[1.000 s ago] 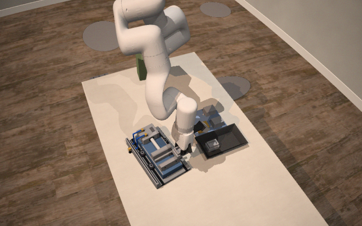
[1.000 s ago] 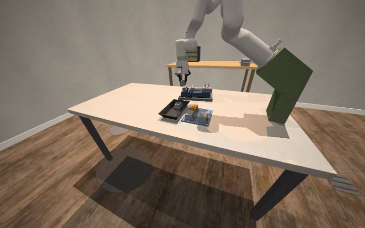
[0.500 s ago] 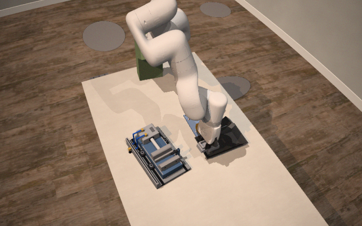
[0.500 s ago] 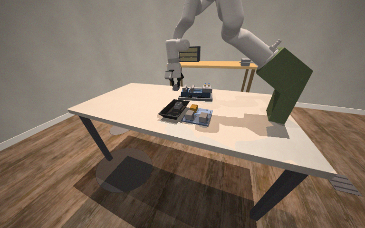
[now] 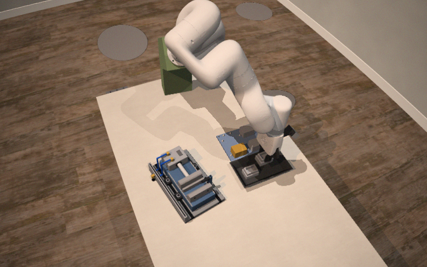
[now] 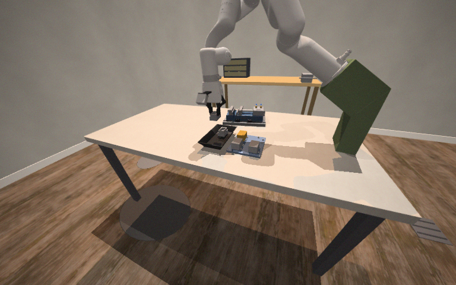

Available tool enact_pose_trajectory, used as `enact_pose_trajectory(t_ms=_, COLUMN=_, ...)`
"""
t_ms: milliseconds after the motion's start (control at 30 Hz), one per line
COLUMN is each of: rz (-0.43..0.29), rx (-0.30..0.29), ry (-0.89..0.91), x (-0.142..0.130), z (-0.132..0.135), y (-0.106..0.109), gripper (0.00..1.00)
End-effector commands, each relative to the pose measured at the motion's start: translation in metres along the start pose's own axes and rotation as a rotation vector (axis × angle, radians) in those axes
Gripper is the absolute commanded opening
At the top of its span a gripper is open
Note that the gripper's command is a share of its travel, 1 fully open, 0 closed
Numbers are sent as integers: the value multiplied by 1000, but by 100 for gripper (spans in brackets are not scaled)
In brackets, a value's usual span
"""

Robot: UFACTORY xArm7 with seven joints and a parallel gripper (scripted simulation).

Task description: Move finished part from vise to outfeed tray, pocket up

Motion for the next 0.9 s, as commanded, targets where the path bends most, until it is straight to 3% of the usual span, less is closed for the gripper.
enact_pose_trajectory(t_ms=0, rz=4, rx=-12, ry=-18, x=24, z=-9, y=1, gripper=0)
enact_pose_trajectory(t_ms=300, rz=32, rx=-2, ry=-46, x=61, z=-31, y=6, gripper=0)
enact_pose_trajectory(t_ms=867, rz=35, rx=-2, ry=-48, x=64, z=-33, y=7, gripper=0)
Point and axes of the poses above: the point where the finger pads meet when closed, its own y axis back along the fingers, its own z axis across the jaws, x = y × z, the point moved 4 cm from there along y, back along the fingers, and after that the axes turned 9 degrees about -y, right-handed, at the moved point
